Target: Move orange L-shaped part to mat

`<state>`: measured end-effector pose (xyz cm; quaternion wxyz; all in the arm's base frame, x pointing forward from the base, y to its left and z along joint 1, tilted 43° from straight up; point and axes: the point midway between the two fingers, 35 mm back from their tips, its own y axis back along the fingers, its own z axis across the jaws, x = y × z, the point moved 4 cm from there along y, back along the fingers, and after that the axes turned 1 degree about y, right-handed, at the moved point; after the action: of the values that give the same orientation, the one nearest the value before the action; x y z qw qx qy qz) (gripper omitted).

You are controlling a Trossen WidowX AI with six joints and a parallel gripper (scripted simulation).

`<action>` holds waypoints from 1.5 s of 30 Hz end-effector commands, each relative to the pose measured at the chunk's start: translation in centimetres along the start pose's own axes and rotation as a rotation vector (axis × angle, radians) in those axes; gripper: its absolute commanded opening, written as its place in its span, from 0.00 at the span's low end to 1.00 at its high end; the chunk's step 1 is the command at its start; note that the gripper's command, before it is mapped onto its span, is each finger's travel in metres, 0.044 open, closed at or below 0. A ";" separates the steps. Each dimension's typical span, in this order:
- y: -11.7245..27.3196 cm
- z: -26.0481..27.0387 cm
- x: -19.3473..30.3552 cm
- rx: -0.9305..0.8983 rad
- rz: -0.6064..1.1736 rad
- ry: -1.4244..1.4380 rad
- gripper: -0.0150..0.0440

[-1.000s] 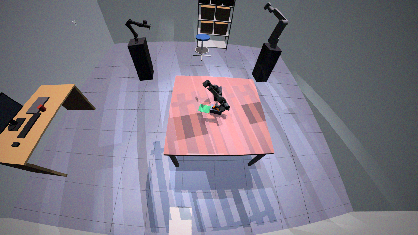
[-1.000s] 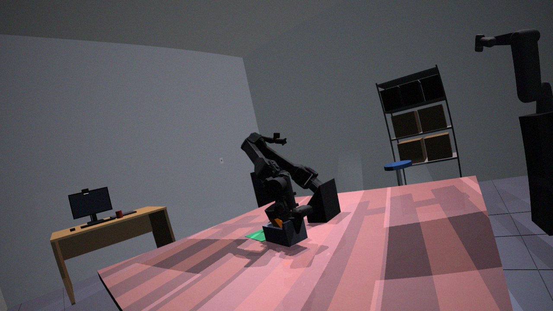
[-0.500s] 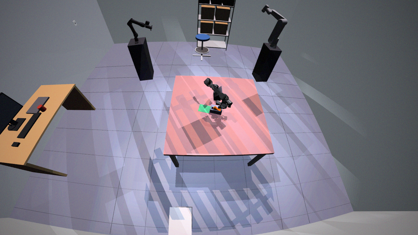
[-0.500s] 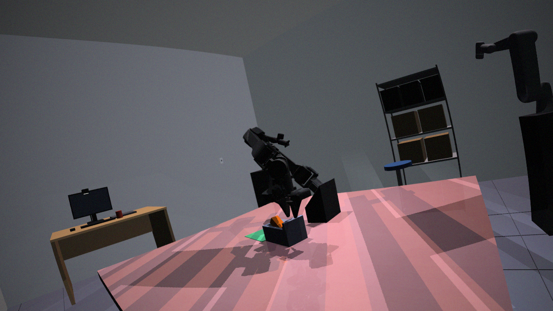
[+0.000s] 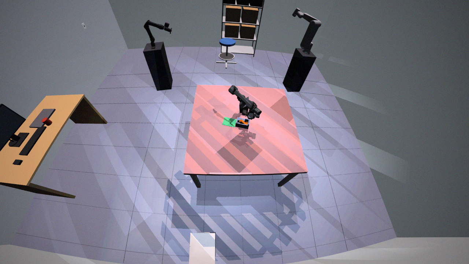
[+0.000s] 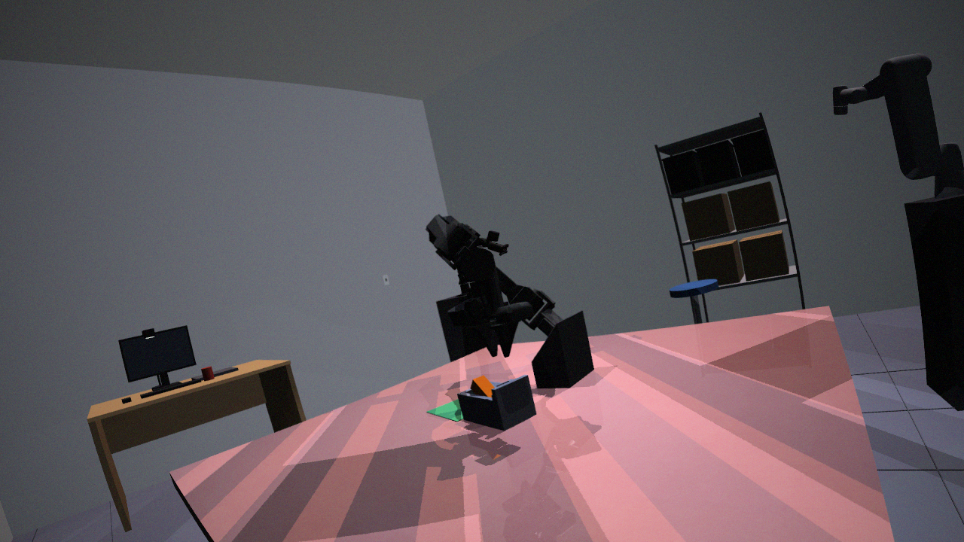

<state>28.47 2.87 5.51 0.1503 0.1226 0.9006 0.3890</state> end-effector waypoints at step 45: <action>-0.4 -7.8 -0.8 -0.005 0.024 1.573 0.73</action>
<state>26.51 -2.56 10.58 -0.5233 -0.1750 0.7471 0.3706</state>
